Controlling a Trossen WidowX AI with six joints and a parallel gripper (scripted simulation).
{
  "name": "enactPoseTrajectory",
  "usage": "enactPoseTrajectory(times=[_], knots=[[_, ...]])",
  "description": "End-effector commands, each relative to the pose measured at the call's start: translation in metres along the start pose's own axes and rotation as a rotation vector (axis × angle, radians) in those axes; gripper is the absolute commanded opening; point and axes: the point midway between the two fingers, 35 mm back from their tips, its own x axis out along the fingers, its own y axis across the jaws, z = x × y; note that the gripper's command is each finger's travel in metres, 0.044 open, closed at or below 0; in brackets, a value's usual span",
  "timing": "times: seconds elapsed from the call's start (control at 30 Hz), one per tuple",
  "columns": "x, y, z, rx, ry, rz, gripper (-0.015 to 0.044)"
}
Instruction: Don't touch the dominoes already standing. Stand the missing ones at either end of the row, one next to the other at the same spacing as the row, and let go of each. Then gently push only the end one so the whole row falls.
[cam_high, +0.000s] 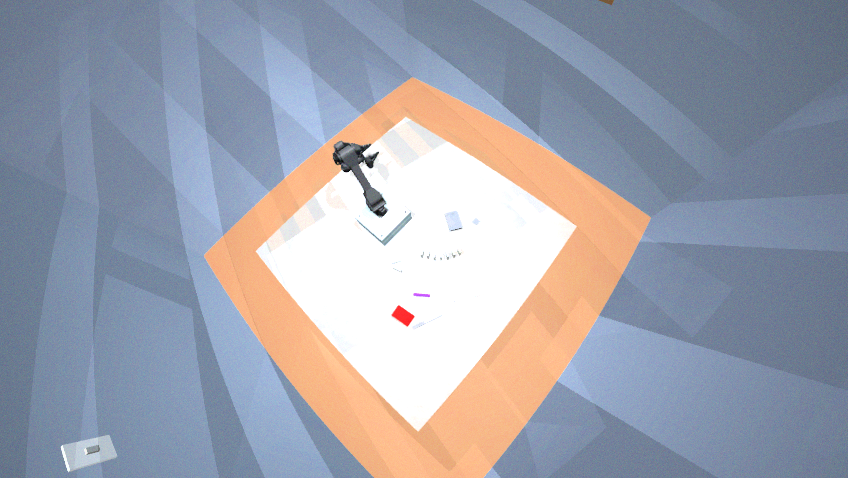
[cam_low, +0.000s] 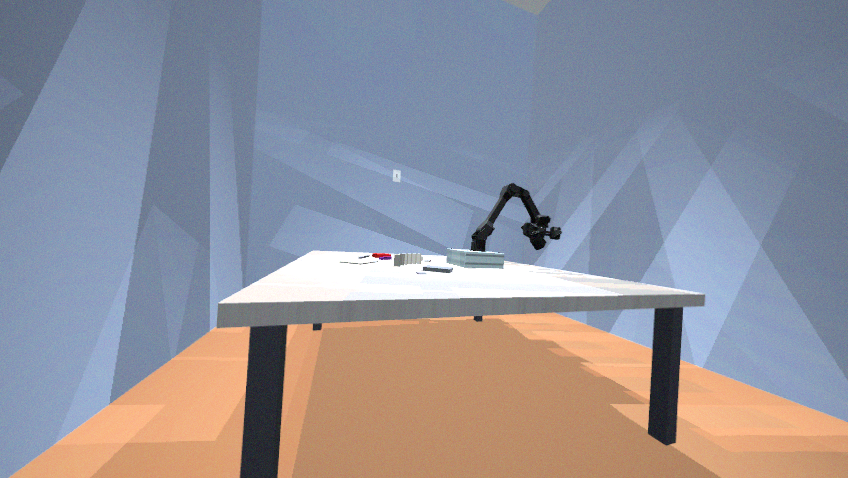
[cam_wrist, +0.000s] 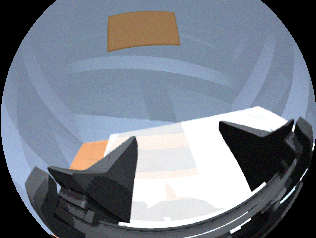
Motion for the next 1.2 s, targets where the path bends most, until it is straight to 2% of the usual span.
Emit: enactPoseTrajectory(times=[0.0,0.1,0.3,0.6,0.9,1.17], knots=[[0.002,-0.002,0.001,0.006,0.005,-0.010,0.0426],[0.025,-0.024,0.005,0.036,0.064,-0.153,0.0440],[0.080,-0.082,-0.007,-0.112,0.198,-0.463,0.0440],[0.130,-0.189,-0.036,-0.291,0.563,-0.867,0.0440],[0.136,-0.306,-0.057,-0.260,0.987,-1.160,0.0440],[0.103,-0.388,-0.076,-0.037,1.337,-1.298,0.0440]])
